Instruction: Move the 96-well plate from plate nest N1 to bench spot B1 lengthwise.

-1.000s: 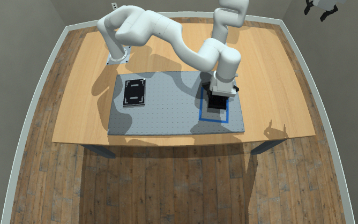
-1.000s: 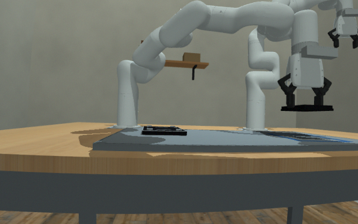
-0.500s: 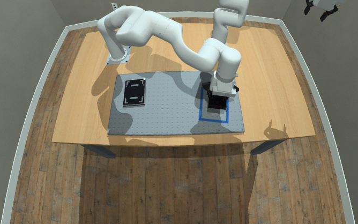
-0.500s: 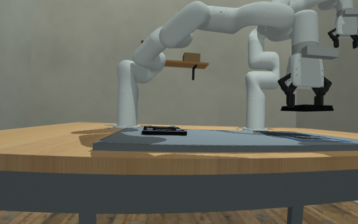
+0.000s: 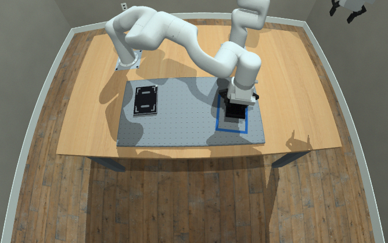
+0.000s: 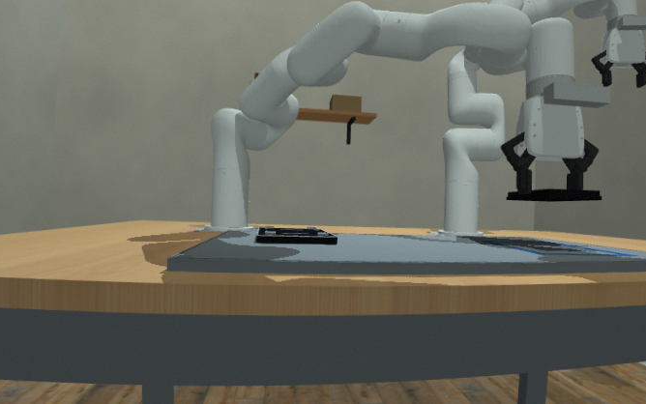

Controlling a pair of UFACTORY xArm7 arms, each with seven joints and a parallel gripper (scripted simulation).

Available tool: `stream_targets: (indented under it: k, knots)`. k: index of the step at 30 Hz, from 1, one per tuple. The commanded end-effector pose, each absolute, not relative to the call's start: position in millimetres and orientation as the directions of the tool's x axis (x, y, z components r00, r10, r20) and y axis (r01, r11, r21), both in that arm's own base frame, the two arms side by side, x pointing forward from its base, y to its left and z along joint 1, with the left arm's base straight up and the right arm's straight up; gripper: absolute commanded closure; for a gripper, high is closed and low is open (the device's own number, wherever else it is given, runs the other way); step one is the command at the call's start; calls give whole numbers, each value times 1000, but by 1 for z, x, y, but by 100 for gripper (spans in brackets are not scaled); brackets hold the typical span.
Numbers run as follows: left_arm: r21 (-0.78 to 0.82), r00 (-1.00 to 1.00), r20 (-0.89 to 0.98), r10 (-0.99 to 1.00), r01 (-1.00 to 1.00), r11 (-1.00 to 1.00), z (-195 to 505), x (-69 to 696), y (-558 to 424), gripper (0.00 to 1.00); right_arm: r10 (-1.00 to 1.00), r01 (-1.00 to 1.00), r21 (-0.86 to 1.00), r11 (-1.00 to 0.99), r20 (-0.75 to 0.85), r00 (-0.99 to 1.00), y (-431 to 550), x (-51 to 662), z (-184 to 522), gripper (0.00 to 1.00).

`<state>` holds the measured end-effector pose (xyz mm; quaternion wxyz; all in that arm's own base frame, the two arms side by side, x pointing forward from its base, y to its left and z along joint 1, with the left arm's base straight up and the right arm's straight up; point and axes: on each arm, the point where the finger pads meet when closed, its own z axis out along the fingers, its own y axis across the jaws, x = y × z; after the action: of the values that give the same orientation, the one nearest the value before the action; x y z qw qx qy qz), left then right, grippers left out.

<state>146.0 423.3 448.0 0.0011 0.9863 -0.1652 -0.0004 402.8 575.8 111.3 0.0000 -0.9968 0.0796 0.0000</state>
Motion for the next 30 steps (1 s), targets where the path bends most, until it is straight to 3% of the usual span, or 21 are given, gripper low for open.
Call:
stream_targets:
  k: [1,30]
  knots:
    - [-1,945,0,-326,-326,-945,449,146,424,0,-159,-159,-5,-987,2,987,576,403,108,100]
    - [-1,945,0,-326,-326,-945,449,146,424,0,-159,-159,-5,-987,2,987,576,403,66,100]
